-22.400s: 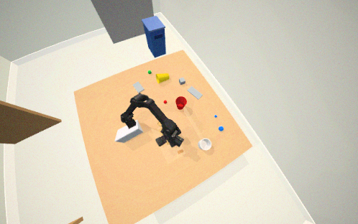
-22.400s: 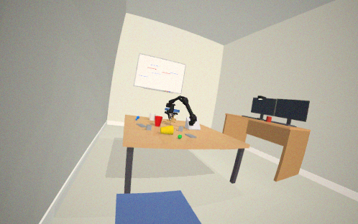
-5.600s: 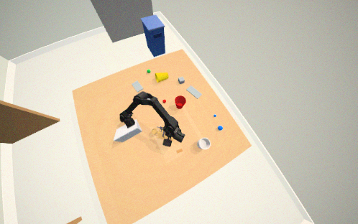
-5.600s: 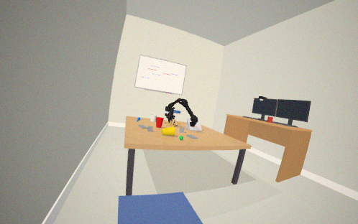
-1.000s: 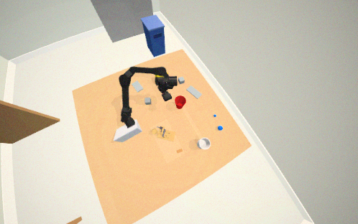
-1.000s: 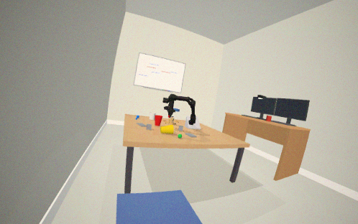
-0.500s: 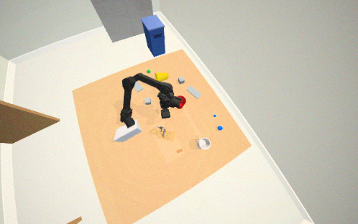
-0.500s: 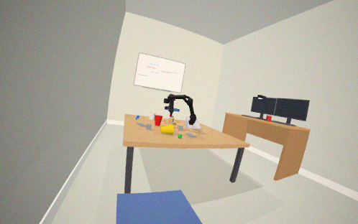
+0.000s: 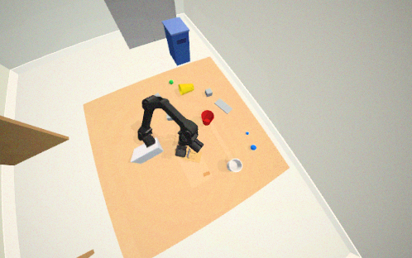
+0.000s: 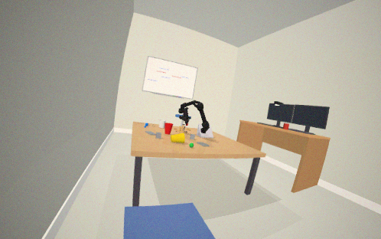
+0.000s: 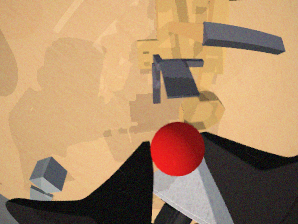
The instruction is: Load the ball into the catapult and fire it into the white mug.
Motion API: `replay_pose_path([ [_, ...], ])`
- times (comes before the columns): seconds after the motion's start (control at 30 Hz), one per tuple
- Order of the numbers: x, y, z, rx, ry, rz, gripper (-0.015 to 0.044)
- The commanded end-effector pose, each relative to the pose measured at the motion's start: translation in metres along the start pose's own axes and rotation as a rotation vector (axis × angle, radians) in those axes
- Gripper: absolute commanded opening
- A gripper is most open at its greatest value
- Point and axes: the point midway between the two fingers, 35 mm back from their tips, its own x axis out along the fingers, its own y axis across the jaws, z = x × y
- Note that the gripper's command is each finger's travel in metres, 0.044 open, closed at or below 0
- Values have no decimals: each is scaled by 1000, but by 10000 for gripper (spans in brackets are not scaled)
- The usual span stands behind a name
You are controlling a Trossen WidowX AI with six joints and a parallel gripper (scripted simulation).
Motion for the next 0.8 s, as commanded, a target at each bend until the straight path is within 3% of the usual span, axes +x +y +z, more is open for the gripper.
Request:
replay_pose_path([
  [0.0, 14, -27, -14, 62, 57, 32, 0],
  [0.77, 46, -42, -16, 92, 90, 55, 0],
])
